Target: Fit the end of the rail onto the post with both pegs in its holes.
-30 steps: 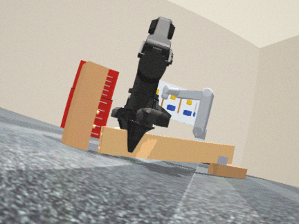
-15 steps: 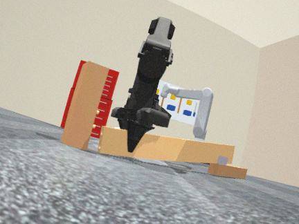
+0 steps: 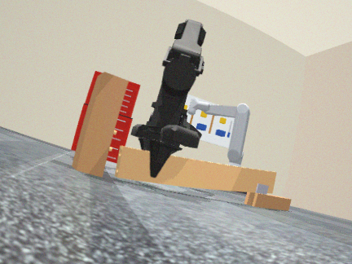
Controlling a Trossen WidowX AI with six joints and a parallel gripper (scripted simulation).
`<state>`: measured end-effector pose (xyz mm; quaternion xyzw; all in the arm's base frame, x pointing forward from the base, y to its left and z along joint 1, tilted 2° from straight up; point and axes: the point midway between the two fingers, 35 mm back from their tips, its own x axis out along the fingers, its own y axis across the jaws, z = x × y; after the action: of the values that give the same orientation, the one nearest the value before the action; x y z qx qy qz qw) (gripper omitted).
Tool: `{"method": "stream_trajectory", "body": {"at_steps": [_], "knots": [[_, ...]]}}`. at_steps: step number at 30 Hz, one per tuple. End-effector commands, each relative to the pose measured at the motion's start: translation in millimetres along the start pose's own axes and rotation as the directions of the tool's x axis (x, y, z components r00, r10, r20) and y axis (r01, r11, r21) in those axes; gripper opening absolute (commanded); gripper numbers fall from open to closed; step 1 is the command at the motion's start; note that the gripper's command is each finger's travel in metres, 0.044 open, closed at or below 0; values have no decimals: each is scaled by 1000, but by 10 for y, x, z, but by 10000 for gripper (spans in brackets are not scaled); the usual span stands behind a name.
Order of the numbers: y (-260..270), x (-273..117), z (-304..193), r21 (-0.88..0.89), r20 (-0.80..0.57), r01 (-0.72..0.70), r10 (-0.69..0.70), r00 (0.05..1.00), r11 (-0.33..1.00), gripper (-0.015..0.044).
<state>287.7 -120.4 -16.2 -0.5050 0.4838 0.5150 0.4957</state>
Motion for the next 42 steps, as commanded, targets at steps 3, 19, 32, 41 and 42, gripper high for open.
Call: {"method": "stream_trajectory", "body": {"at_steps": [3,19,32,41,42], "knots": [[-21,-52,5,-2,5,7,-7,1000,1000,0],[-32,-132,5,-2,5,7,-7,1000,1000,0],[-35,-198,4,-2,5,7,-7,1000,1000,0],[-37,-243,4,-2,5,7,-7,1000,1000,0],[-37,-248,4,-2,5,7,-7,1000,1000,0]]}}
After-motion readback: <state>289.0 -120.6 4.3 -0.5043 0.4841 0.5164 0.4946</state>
